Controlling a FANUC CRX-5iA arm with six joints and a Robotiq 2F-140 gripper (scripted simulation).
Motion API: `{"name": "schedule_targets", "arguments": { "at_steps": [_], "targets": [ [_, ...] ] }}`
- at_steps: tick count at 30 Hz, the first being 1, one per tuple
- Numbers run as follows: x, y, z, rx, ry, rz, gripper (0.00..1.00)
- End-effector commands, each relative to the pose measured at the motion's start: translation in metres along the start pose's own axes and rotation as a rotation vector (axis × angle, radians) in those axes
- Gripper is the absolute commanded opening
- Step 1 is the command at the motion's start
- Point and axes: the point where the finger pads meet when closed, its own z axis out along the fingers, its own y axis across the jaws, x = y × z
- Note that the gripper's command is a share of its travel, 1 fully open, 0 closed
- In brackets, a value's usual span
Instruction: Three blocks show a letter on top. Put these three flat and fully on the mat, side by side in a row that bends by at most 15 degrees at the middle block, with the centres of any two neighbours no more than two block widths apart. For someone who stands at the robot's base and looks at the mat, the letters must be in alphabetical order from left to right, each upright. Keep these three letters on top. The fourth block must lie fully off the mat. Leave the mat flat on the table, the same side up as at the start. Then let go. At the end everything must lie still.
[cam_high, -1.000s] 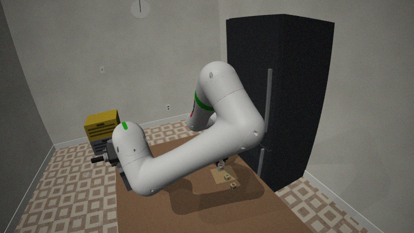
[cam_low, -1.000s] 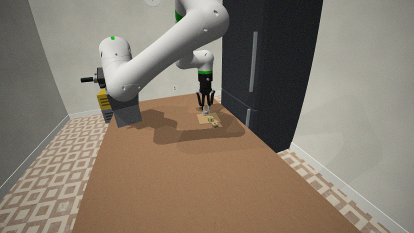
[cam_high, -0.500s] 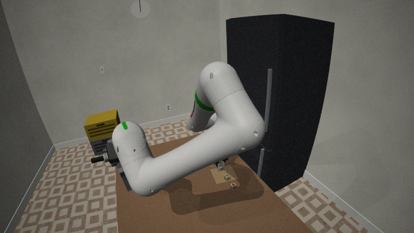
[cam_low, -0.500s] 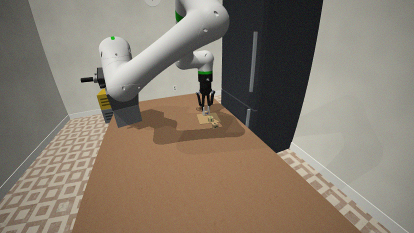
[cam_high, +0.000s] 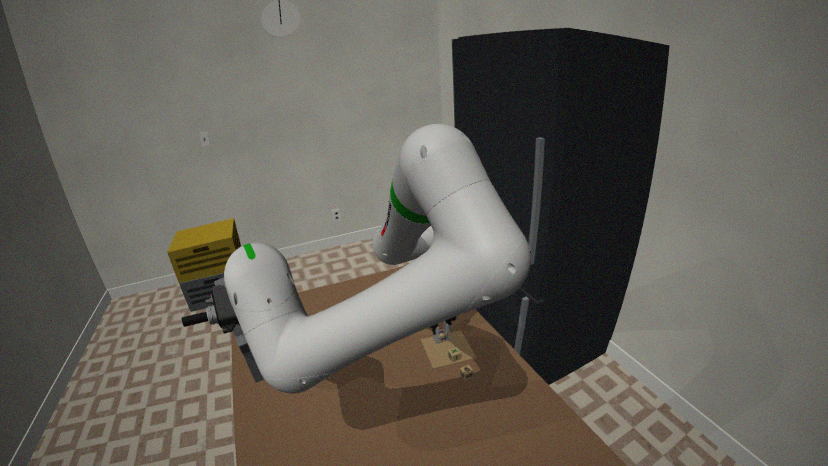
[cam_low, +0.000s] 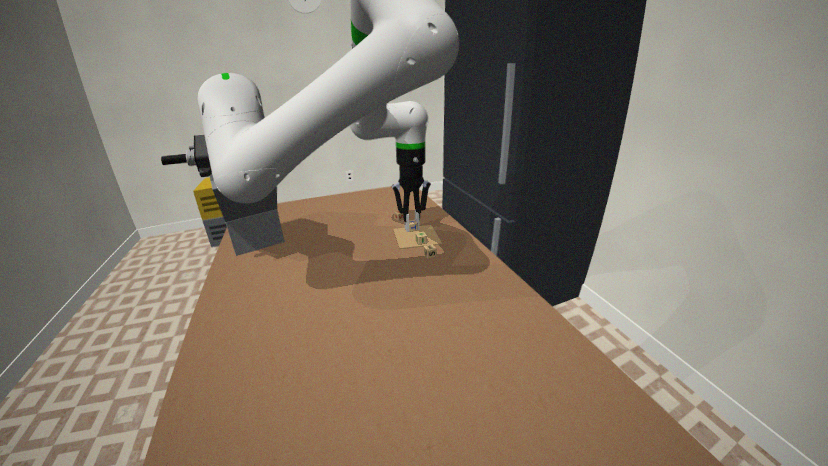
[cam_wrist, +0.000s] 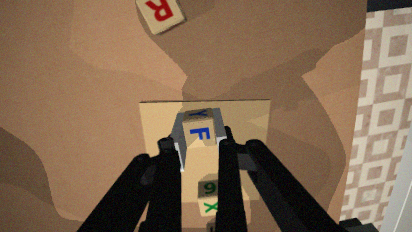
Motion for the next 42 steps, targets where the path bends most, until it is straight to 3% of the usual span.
{"name": "schedule_targets", "arguments": {
  "at_steps": [1,28,42],
  "targets": [
    [0.0002,0.0001,-0.0002,0.000,0.000,0.000,0.16],
    [0.0002,0.0001,-0.0002,0.000,0.000,0.000,0.16],
    [0.0002,0.0001,-0.0002,0.000,0.000,0.000,0.26]
  ]
}}
